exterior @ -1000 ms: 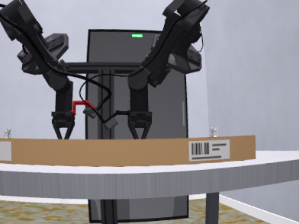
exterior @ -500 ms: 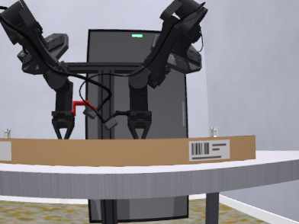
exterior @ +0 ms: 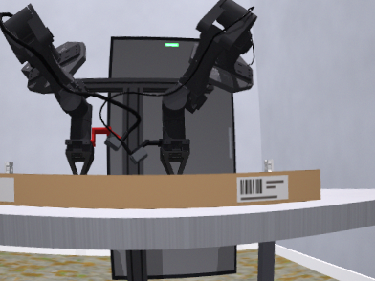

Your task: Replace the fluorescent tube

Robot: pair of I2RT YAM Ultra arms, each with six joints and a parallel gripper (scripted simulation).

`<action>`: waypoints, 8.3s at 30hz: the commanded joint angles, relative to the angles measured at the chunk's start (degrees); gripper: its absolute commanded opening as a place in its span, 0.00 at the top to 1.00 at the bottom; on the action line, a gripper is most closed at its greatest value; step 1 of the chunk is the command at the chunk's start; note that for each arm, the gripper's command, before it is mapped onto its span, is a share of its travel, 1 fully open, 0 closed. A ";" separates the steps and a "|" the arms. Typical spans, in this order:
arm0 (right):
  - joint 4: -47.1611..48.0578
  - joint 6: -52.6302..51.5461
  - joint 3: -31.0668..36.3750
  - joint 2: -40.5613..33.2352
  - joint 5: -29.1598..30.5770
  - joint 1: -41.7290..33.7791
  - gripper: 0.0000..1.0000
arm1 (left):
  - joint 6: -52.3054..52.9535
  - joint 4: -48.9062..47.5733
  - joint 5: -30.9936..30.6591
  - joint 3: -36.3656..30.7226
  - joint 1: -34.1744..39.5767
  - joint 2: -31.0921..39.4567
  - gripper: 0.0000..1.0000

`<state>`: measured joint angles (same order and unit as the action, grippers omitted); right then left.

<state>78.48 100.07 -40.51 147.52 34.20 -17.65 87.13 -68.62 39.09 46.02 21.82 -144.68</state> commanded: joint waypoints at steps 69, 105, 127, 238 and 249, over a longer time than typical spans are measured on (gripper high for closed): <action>-1.09 2.19 -4.83 5.71 -3.96 1.74 0.89 | 2.52 -0.47 -3.58 4.32 -1.51 -3.56 0.51; -1.09 2.19 -4.83 5.71 -3.96 1.74 0.89 | -7.17 14.58 -0.79 -8.84 -0.16 9.77 0.51; -1.09 2.19 -4.83 5.71 -3.96 1.74 0.89 | -8.01 22.25 -1.15 0.94 3.20 10.48 0.51; -4.12 -61.40 3.42 -5.79 1.96 -4.23 0.51 | -4.35 21.30 -4.42 6.18 -1.70 3.52 0.89; -8.38 -93.63 3.02 -8.10 2.31 -4.38 0.51 | -4.35 21.30 -4.42 6.18 -1.70 3.52 0.89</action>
<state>72.16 18.33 -36.49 141.32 36.42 -20.64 82.19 -47.68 35.81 53.47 18.81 -140.94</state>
